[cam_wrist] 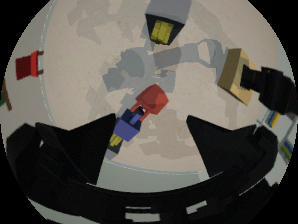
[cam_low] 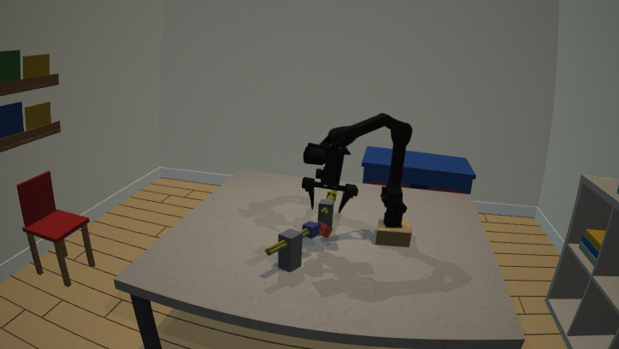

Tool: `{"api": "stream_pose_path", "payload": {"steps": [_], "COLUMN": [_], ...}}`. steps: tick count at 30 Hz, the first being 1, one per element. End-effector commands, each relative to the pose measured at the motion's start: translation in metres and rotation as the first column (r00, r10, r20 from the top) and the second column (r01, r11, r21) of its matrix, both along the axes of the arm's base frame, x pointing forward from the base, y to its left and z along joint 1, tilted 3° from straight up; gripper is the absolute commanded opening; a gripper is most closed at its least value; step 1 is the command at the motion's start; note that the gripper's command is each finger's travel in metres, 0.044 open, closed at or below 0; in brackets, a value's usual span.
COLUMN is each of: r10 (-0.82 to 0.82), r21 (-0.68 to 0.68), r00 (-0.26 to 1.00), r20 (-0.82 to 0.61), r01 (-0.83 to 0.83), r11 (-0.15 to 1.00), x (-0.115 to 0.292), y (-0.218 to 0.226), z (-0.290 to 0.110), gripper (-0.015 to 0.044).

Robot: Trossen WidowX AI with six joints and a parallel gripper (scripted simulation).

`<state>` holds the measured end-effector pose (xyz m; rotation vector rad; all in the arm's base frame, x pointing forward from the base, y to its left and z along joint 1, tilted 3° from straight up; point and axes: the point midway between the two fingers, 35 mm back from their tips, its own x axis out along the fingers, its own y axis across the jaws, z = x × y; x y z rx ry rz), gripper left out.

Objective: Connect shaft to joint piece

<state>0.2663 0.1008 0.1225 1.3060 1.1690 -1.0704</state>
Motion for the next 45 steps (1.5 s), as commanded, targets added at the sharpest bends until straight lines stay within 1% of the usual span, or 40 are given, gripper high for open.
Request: {"api": "stream_pose_path", "payload": {"steps": [1,6,12,24,26,33,45], "r10": [-0.131,-0.278,-0.445,-0.721,-0.734,-0.734,-0.734], "r21": [0.033,0.067,0.106,0.173,0.176,0.176,0.176], "r00": [0.991,0.961,0.895,0.688,0.673,0.673,0.673], "r20": [0.002,-0.005,-0.023,-0.088,-0.093,-0.093,-0.092], "r01": [0.131,0.278,0.444,0.723,0.736,0.736,0.736], "r11": [0.991,0.958,0.889,0.669,0.653,0.653,0.653], "x": [-0.002,-0.002,-0.003,-0.004,-0.004,-0.003,-0.001], "y": [0.0,-0.001,-0.001,-0.002,-0.003,-0.002,-0.004], "z": [-0.001,-0.002,-0.004,-0.007,-0.007,-0.01,-0.067], "gripper": [0.044,0.044,0.044,0.044,0.044,0.044,0.044]}}
